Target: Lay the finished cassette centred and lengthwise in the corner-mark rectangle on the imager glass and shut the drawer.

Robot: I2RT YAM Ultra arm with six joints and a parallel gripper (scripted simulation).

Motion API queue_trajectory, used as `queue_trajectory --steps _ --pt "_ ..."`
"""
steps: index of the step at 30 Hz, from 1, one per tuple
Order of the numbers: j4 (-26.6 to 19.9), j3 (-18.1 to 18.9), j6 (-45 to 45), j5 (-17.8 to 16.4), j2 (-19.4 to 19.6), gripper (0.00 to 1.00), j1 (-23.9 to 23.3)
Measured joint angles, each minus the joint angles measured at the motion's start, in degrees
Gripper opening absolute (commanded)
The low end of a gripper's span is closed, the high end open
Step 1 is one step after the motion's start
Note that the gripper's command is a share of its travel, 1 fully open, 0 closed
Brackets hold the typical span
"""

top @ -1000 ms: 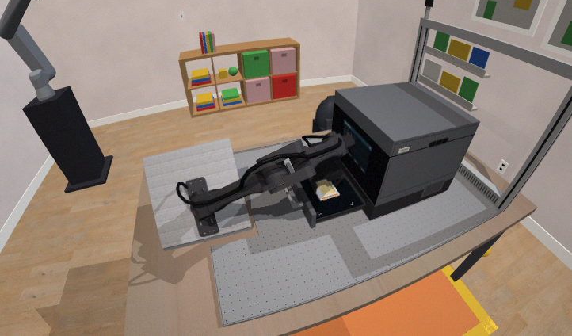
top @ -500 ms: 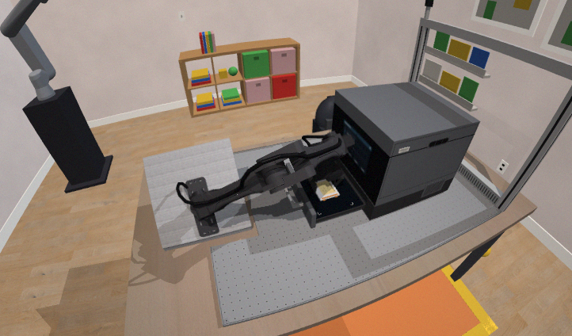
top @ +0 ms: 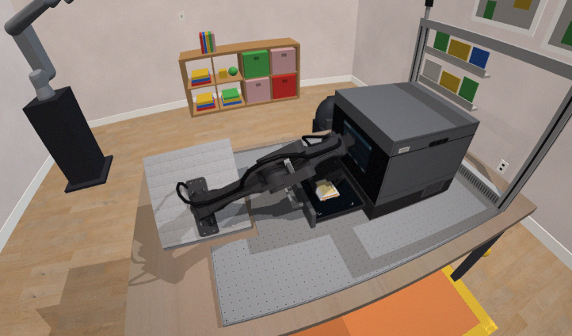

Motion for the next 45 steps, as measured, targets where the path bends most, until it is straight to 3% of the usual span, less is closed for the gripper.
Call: queue_trajectory --steps 10,45 --pt "-0.85 0.17 0.52 -0.04 0.00 0.91 0.46" --pt "-10.29 6.47 5.16 -0.50 -0.02 0.91 4.15"
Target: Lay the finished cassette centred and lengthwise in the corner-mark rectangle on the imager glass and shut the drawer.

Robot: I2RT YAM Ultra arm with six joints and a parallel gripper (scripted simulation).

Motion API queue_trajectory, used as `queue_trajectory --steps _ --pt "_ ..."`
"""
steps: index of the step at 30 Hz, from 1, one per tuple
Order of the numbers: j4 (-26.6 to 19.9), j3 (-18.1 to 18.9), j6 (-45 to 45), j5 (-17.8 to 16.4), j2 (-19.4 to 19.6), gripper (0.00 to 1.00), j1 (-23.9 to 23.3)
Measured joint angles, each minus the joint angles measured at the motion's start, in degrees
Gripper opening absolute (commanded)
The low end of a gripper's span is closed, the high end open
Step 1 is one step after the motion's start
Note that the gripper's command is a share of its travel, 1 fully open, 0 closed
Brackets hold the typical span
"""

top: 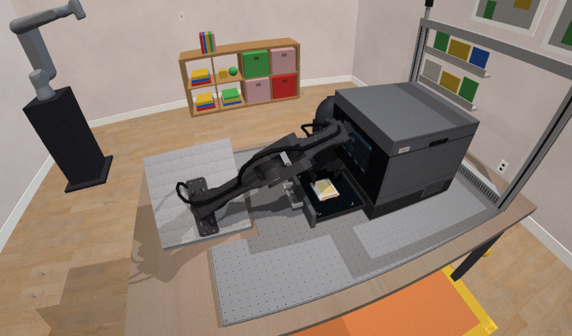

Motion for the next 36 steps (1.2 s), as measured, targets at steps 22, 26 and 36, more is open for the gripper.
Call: queue_trajectory --steps 22,26,36 --pt "-6.14 4.59 2.78 -0.35 0.00 0.91 2.16" --pt "-6.60 4.68 2.95 -0.35 0.00 0.91 2.16" --pt "-6.93 4.70 3.08 -0.35 0.00 0.91 2.16"
